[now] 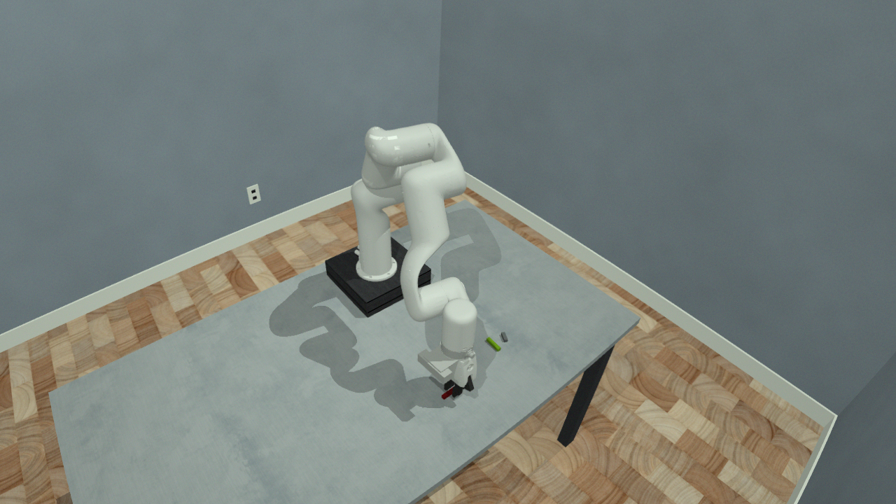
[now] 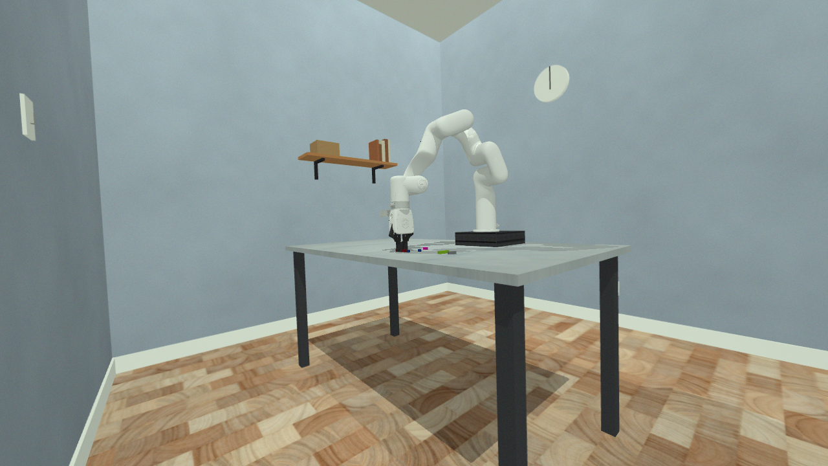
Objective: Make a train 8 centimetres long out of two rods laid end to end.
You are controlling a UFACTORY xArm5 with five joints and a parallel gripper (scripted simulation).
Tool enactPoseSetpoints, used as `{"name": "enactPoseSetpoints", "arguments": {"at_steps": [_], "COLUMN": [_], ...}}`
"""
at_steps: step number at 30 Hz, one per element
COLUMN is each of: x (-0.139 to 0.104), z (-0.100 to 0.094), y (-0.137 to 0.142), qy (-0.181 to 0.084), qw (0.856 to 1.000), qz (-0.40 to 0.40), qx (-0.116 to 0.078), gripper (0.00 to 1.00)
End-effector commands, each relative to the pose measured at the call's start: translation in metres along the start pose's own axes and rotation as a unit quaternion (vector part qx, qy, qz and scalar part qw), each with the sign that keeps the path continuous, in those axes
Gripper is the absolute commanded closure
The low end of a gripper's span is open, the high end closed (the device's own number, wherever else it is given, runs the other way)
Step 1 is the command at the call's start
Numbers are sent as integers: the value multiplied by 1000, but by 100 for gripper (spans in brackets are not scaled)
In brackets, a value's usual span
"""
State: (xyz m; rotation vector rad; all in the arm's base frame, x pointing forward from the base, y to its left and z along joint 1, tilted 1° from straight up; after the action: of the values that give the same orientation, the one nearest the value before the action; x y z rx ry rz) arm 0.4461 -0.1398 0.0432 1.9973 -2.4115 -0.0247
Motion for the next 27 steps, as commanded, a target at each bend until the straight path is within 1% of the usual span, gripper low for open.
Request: {"name": "enactPoseSetpoints", "arguments": {"at_steps": [1, 9, 13, 16, 20, 22, 27], "x": [0, 0, 0, 0, 0, 0, 0], "z": [-1, -2, -6, -15, -34, -34, -62], "y": [-1, -1, -1, -1, -1, -1, -1], "qy": [0, 0, 0, 0, 0, 0, 0], "qw": [1000, 1000, 1000, 1000, 1000, 1000, 1000], "qz": [0, 0, 0, 0, 0, 0, 0], "qx": [2, 2, 2, 2, 2, 2, 2], "gripper": [76, 76, 76, 76, 76, 76, 76]}}
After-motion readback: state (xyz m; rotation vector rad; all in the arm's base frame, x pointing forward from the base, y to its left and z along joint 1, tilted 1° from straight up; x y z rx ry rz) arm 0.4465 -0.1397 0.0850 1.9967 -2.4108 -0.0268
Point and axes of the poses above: the point where the finger pads meet when closed, its own z axis out along the fingers, its own y axis across the jaws, x = y × z, the point moved 9 cm from there along -z, back along the fingers, and after that the axes turned 6 degrees about z, right-handed, at the moved point
